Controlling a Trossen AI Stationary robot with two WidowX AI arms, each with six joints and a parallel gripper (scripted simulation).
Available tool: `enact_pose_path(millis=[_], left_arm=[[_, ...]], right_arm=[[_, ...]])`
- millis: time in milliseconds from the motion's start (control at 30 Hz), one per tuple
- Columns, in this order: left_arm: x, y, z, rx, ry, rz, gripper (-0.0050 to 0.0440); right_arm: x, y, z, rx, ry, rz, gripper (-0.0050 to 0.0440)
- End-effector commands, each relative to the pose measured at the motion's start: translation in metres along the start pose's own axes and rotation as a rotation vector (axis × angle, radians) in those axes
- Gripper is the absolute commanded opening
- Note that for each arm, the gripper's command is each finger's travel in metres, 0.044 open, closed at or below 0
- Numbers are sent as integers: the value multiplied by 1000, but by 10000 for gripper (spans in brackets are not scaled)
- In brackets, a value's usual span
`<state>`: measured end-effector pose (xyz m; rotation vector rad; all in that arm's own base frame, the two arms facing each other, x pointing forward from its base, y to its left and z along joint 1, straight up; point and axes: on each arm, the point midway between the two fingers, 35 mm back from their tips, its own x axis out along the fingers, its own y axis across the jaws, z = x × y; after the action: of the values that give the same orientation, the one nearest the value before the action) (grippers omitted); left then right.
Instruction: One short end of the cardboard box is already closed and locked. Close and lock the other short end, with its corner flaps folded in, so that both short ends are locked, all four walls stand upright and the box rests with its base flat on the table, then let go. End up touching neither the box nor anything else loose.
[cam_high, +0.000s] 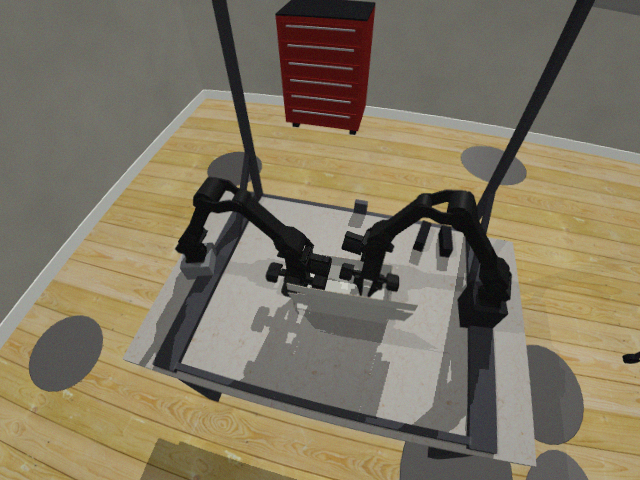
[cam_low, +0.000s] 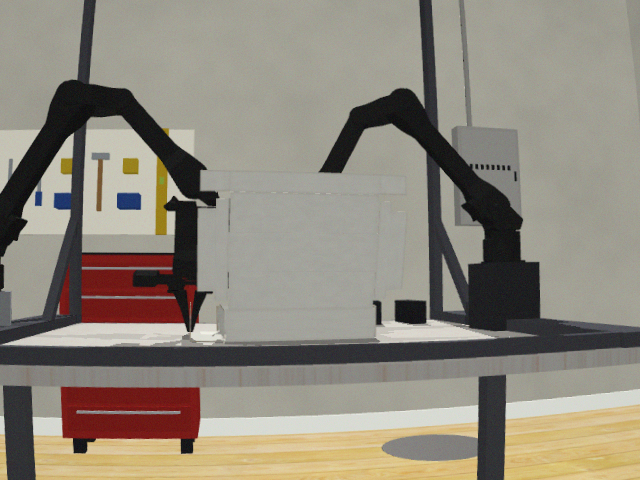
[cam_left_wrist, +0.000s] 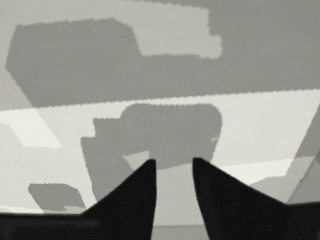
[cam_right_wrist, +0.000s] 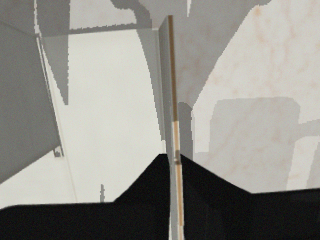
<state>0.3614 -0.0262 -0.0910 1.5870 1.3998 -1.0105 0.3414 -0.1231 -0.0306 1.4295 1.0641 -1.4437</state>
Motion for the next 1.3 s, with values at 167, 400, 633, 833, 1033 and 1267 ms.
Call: enact_pose_path(millis=[167, 400, 633, 833, 1033, 1267], left_arm=[[14, -1, 8, -6, -28, -12, 97], [14, -1, 8, -6, -28, -12, 97], [14, -1, 8, -6, -28, -12, 97], [14, -1, 8, -6, -28, -12, 97], [14, -1, 8, -6, -28, -12, 97], [14, -1, 8, -6, -28, -12, 97]], right_arm=[[-22, 6, -1, 6, 1, 37, 3], [-26, 6, -1, 7, 0, 37, 3], [-33, 7, -2, 7, 0, 37, 3], [-37, 8, -2, 7, 0, 37, 3], [-39, 7, -2, 7, 0, 77, 3], [-46, 6, -2, 7, 0, 158, 3]])
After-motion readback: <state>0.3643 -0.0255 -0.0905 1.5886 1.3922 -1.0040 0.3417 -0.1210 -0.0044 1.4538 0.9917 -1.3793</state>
